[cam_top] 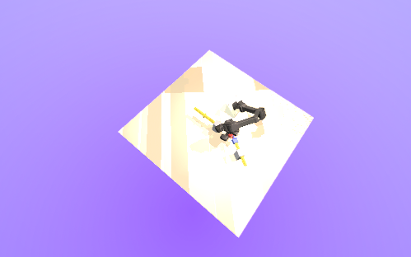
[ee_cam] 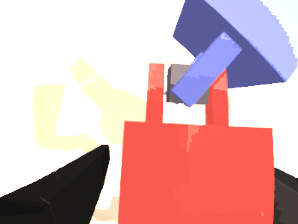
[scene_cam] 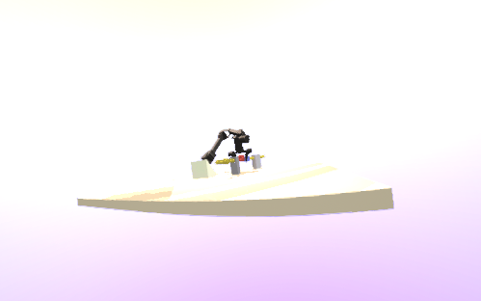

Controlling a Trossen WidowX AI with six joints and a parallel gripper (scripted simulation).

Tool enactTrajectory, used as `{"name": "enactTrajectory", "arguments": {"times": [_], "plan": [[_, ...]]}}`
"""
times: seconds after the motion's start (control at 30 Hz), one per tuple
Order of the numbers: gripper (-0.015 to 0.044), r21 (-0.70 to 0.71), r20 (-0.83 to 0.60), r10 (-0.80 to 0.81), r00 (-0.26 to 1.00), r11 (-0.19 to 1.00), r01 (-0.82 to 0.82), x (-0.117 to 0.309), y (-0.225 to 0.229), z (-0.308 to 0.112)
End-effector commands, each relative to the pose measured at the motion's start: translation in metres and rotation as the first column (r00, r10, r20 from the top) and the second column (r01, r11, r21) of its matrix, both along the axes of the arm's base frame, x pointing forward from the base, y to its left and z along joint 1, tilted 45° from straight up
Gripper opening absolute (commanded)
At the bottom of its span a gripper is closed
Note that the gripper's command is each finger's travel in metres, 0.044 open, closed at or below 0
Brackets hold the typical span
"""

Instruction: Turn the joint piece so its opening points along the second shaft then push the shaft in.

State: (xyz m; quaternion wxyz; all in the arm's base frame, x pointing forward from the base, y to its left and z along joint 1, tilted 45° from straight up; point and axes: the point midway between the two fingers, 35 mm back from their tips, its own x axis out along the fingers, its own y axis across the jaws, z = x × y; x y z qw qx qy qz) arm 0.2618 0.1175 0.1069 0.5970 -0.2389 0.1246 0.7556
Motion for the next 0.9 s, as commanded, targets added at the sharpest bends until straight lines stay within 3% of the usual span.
{"name": "enactTrajectory", "arguments": {"times": [0.0,0.4,0.87], "plan": [[0.0436,0.0,0.001,0.0,1.0,1.0,0.0,0.0,0.0,0.0],[0.044,-0.006,0.002,0.001,1.0,1.0,-0.001,0.0,0.0,0.0],[0.044,-0.411,0.116,-0.015,0.993,0.91,0.062,0.002,-0.017,0.022]]}}
